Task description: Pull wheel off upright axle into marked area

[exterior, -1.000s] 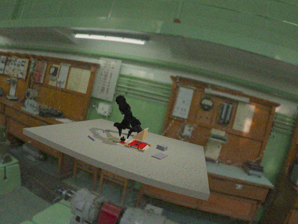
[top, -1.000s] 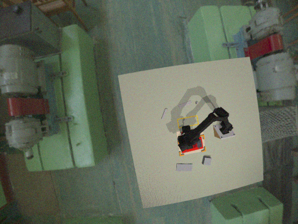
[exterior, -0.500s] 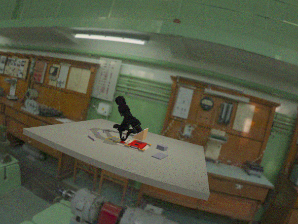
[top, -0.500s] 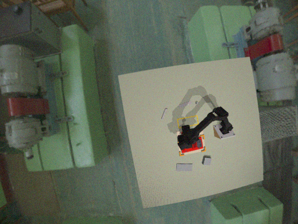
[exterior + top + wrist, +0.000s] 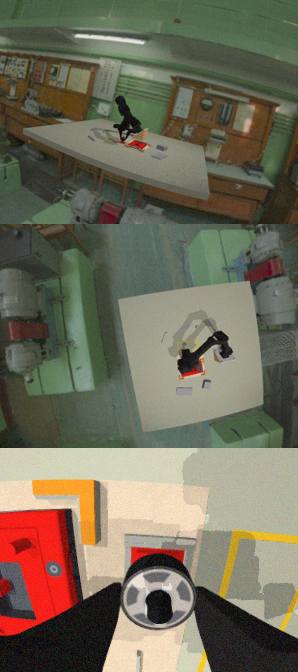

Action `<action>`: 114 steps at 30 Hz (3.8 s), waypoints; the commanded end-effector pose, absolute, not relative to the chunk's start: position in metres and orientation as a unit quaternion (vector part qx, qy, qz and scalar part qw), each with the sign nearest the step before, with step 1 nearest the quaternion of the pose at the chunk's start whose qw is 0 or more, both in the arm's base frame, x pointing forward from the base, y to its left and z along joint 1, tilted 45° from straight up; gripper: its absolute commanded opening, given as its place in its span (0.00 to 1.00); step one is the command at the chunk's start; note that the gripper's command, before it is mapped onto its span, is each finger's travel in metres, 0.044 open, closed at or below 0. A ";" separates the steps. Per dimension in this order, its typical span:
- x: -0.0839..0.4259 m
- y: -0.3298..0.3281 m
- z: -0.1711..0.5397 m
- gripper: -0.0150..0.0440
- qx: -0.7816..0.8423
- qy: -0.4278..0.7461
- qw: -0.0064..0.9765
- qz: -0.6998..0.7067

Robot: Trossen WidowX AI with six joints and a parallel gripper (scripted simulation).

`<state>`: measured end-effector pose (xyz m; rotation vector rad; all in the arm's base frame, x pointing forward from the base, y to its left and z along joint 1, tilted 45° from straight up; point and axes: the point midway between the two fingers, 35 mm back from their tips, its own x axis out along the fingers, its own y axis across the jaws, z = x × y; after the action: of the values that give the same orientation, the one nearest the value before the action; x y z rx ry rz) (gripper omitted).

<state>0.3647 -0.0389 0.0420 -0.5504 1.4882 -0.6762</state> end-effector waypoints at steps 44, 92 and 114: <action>0.366 -0.028 0.053 0.25 -0.242 0.655 0.651 -0.298; 0.366 -0.016 0.064 0.25 -0.243 0.655 0.651 -0.298; 0.367 0.003 0.086 0.25 -0.246 0.653 0.652 -0.297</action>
<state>0.3687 0.0059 0.0860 -0.5584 1.4770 -0.6716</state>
